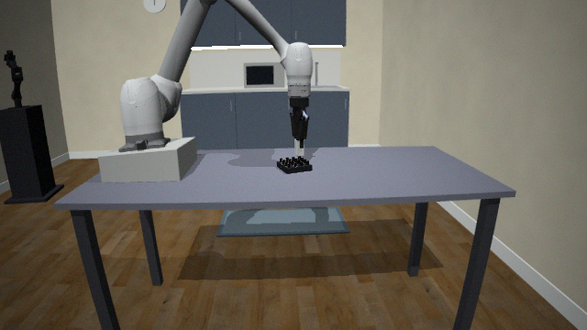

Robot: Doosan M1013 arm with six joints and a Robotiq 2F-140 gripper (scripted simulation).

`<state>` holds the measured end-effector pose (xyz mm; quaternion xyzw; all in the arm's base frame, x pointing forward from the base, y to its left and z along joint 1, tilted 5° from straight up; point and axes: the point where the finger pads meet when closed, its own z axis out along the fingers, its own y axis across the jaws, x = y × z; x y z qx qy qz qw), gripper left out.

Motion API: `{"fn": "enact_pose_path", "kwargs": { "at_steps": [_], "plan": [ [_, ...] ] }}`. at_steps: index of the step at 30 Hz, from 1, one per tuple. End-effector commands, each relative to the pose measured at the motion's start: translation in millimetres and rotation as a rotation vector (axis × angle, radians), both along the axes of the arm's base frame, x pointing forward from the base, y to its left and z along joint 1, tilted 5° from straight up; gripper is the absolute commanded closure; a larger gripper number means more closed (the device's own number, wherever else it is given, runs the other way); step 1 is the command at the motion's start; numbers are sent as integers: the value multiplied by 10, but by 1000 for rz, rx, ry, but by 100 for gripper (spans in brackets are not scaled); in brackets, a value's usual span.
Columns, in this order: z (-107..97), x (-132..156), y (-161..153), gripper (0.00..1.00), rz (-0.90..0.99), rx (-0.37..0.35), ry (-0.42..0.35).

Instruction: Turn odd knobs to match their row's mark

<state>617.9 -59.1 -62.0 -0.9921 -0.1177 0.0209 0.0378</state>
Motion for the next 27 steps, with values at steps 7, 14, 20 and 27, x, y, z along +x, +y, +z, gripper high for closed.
{"fn": "enact_pose_path", "kwargs": {
  "at_steps": [7,14,20,27],
  "plan": [
    [1,0,0,88,0,0,0],
    [1,0,0,88,0,0,0],
    [0,0,0,88,0,0,0],
    [-26,-1,2,88,0,0,0]
  ]
}}
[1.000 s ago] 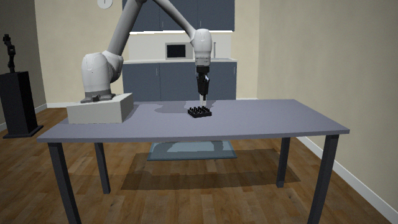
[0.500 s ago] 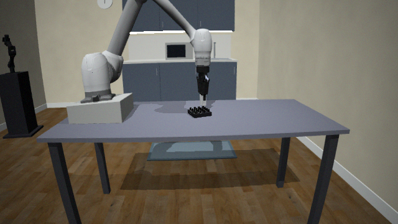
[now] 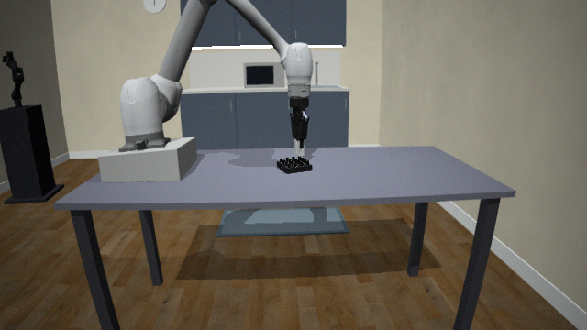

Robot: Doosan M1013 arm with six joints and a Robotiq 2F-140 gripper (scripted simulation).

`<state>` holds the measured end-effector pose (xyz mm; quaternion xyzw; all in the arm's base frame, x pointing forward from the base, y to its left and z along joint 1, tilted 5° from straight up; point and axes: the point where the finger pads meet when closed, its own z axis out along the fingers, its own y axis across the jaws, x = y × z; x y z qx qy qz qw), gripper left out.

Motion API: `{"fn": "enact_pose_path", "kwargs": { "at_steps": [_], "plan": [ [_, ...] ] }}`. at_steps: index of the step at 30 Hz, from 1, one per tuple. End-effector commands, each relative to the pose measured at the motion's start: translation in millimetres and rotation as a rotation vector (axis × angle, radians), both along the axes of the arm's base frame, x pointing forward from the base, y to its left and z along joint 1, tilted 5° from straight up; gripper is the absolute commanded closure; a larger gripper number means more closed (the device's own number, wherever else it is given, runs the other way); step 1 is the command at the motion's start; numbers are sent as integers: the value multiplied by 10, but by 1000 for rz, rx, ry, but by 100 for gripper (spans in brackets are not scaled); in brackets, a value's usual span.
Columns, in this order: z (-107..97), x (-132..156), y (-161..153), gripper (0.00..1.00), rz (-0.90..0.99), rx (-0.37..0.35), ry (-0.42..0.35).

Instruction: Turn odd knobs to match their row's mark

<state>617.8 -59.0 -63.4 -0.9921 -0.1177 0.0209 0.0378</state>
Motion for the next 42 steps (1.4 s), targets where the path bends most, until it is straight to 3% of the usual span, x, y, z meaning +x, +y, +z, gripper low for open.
{"fn": "enact_pose_path", "kwargs": {
  "at_steps": [1,42],
  "plan": [
    [-19,-1,2,88,0,0,0],
    [-124,-6,9,88,0,0,0]
  ]
}}
